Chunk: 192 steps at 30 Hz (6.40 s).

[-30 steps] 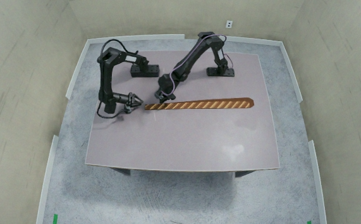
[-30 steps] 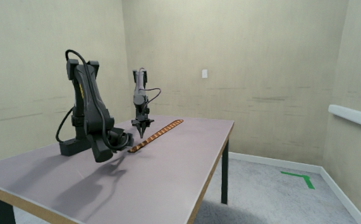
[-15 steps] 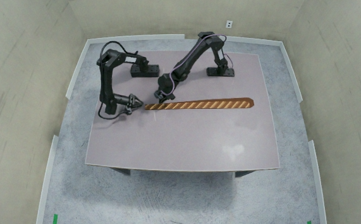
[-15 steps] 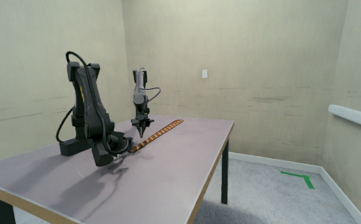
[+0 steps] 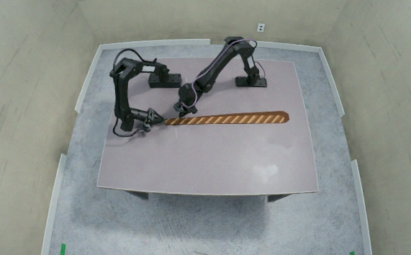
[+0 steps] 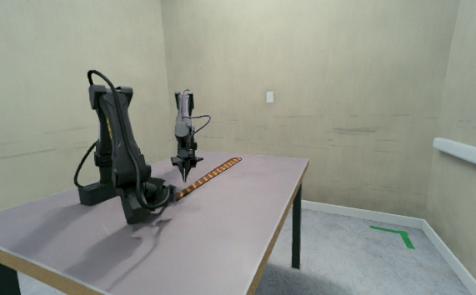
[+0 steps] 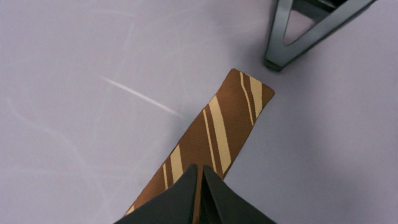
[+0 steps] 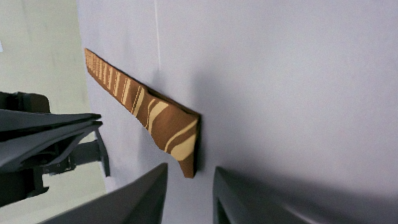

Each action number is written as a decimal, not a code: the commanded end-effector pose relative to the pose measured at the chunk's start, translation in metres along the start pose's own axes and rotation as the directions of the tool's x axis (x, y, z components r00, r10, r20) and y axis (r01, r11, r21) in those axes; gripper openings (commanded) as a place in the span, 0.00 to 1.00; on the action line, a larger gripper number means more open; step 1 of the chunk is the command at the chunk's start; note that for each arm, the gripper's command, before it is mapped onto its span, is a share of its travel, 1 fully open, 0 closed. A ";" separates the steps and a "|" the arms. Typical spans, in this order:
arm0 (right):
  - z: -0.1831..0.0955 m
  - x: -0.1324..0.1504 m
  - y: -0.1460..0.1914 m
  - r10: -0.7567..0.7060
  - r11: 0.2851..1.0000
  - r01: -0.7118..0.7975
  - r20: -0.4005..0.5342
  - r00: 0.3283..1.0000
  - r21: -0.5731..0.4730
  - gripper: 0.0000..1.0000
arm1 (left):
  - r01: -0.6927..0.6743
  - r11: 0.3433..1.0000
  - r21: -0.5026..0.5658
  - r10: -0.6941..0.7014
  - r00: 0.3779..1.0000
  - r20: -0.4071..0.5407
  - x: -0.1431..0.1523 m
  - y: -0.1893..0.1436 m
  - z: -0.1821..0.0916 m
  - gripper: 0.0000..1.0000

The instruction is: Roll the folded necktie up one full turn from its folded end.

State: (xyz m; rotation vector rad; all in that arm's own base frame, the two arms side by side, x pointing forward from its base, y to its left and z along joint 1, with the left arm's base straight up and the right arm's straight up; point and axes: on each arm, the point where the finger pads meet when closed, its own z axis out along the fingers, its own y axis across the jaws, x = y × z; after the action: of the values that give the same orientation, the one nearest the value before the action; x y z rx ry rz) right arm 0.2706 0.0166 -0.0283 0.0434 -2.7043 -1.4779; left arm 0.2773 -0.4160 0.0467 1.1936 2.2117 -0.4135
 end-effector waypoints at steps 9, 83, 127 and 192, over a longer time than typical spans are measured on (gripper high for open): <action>0.006 -0.004 0.001 -0.016 1.000 0.016 0.010 1.000 -0.002 0.25 | -0.004 1.000 0.017 0.002 0.997 0.082 -0.030 -0.007 -0.004 0.04; 0.031 -0.003 0.017 -0.016 1.000 0.016 0.010 1.000 -0.002 0.25 | 0.003 1.000 0.018 -0.005 0.995 0.102 -0.007 -0.007 0.031 0.04; 0.065 -0.002 0.039 -0.016 1.000 0.016 0.010 1.000 -0.002 0.25 | 0.003 1.000 0.018 -0.005 0.995 0.102 -0.007 -0.007 0.031 0.04; 0.064 -0.002 0.033 -0.016 1.000 0.016 0.010 1.000 -0.002 0.05 | 0.012 1.000 0.012 -0.013 0.995 0.102 -0.029 -0.002 -0.012 0.04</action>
State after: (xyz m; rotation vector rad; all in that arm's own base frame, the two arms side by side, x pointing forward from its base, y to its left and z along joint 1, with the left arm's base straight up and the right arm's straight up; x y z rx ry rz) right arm 0.2662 0.0888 -0.0368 0.0321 -2.6983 -1.4847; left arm 0.2871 -0.4306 0.0503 1.1410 2.1357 -0.4635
